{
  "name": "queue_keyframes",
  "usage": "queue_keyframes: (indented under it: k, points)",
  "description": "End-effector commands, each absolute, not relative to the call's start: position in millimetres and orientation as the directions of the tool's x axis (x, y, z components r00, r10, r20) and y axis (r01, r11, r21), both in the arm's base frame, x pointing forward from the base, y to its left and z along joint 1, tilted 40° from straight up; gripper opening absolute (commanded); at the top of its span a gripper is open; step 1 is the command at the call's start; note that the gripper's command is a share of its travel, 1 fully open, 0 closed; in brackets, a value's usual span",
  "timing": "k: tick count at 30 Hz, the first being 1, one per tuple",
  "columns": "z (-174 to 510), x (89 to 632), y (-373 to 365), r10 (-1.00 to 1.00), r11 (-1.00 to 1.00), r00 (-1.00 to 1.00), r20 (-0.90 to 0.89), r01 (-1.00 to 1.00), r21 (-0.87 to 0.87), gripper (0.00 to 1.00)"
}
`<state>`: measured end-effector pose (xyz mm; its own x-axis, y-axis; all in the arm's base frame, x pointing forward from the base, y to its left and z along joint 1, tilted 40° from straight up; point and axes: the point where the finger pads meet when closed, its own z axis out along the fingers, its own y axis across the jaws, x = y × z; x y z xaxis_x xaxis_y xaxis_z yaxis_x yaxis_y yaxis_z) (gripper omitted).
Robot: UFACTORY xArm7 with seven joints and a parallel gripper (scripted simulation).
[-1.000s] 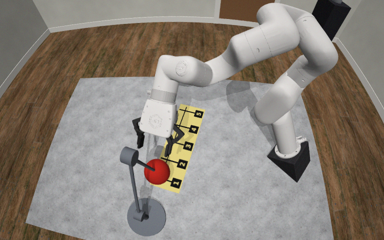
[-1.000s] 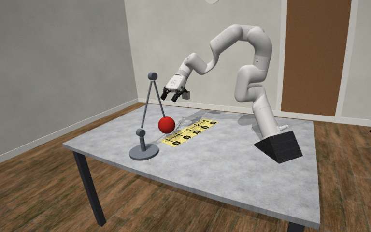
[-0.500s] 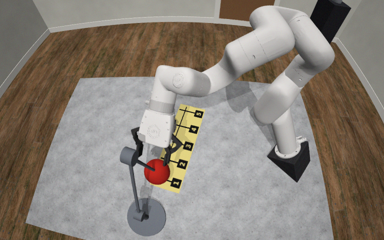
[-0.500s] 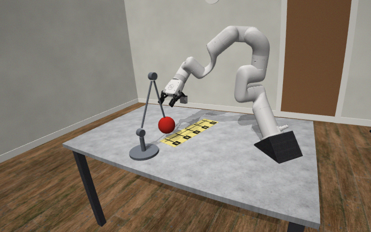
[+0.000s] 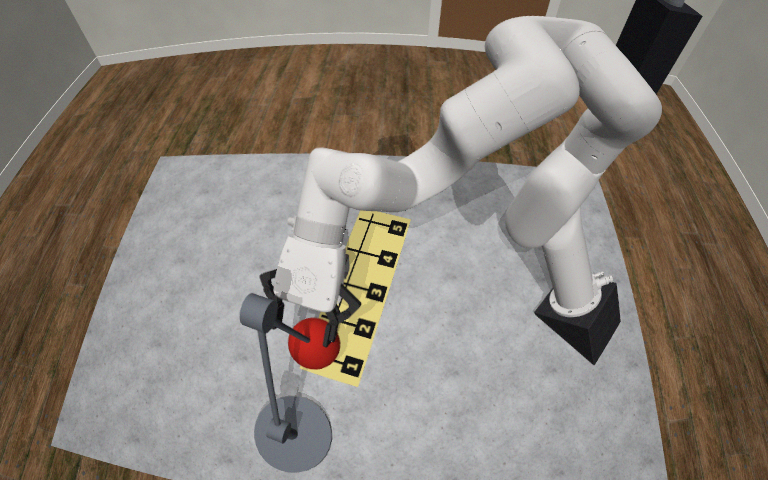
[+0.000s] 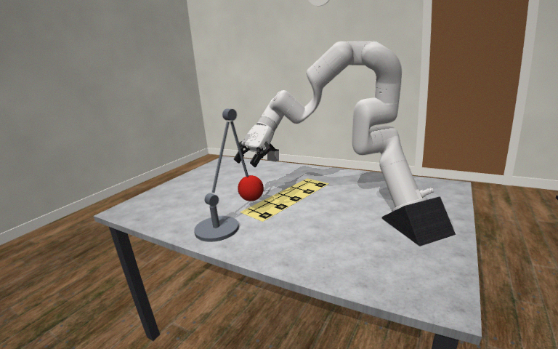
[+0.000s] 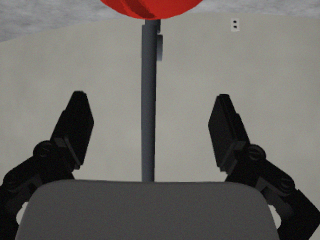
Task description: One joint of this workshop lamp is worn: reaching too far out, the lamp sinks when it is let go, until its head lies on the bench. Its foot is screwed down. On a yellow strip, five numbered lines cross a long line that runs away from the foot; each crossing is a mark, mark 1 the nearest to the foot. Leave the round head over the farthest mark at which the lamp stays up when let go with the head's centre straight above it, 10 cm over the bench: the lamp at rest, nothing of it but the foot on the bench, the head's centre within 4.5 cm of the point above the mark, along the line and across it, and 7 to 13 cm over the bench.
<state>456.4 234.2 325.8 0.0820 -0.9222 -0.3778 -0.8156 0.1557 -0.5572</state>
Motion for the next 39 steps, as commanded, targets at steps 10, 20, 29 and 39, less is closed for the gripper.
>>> queue_keyframes:
  k: [10,20,29,39]
  points:
    - [320.1,463.6,239.2,-0.922,0.154,0.086,-0.378,-0.814,-0.561,0.00]
    - [321.1,462.5,238.7,-0.922,0.154,0.086,-0.378,-0.814,-0.560,0.00]
    - [321.4,462.1,238.5,-0.922,0.154,0.086,-0.378,-0.814,-0.560,0.00]
    - [321.1,462.3,238.5,-0.922,0.154,0.086,-0.378,-0.814,-0.560,0.00]
